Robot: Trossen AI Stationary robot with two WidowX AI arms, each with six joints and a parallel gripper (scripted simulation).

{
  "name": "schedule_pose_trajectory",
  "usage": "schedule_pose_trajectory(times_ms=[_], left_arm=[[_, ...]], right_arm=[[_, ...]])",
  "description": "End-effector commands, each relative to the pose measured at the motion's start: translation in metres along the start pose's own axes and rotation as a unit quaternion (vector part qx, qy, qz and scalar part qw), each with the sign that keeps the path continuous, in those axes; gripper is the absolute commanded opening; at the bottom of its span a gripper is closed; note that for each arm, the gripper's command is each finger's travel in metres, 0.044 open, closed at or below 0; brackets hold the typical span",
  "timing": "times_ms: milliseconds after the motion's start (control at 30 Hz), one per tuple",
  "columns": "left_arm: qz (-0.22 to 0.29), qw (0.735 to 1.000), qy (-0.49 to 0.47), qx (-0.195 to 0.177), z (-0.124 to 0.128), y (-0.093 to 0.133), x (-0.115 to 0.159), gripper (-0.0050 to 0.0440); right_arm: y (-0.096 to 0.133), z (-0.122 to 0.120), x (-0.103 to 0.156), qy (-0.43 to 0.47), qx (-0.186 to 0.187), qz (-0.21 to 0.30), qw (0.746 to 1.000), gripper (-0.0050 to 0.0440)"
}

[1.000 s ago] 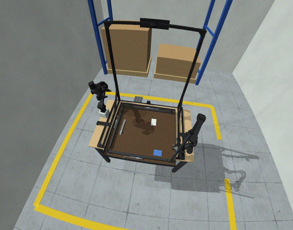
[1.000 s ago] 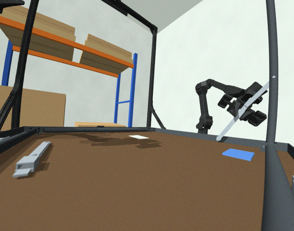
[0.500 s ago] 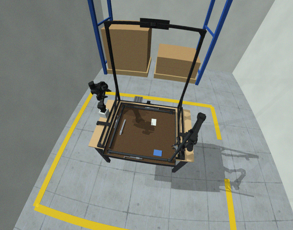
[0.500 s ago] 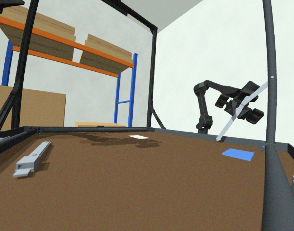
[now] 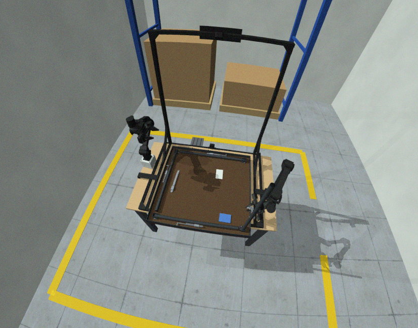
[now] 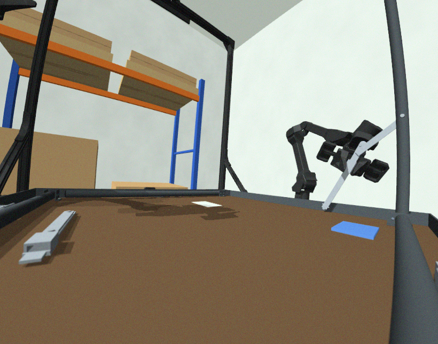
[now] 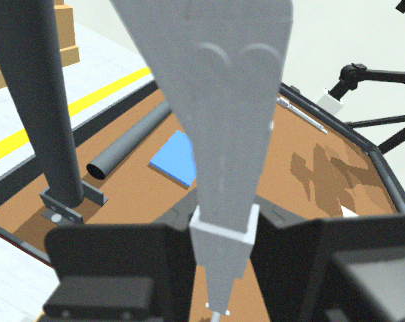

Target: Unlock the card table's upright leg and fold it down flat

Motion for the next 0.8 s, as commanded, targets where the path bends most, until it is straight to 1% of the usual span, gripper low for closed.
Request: schedule_pose_trajectory(times_ms=[0,767], left_arm=[[-0.007,1.0,-0.019,-0.011,-0.006,0.001,0.001,0.0],[-0.026,0.997,-0.071,-0.033,-0.024,0.005,0.008,0.0]], right_arm=[[0.0,0.0,0.0,0.001,-0.001,0.0,1.0,0.04],[0.0,0.0,0.0,0.001,-0.001,0.0,1.0,0.04]])
Point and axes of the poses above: on each arm, the point midway between the two fingers, 35 mm back from their tips, its own y axis back along the fingers, its own z axis across the jaws, x = y × z, the point moved 10 cm from there along y, back along the fingers, and after that the axes turned 1 degree about -y, right-handed, at the moved point
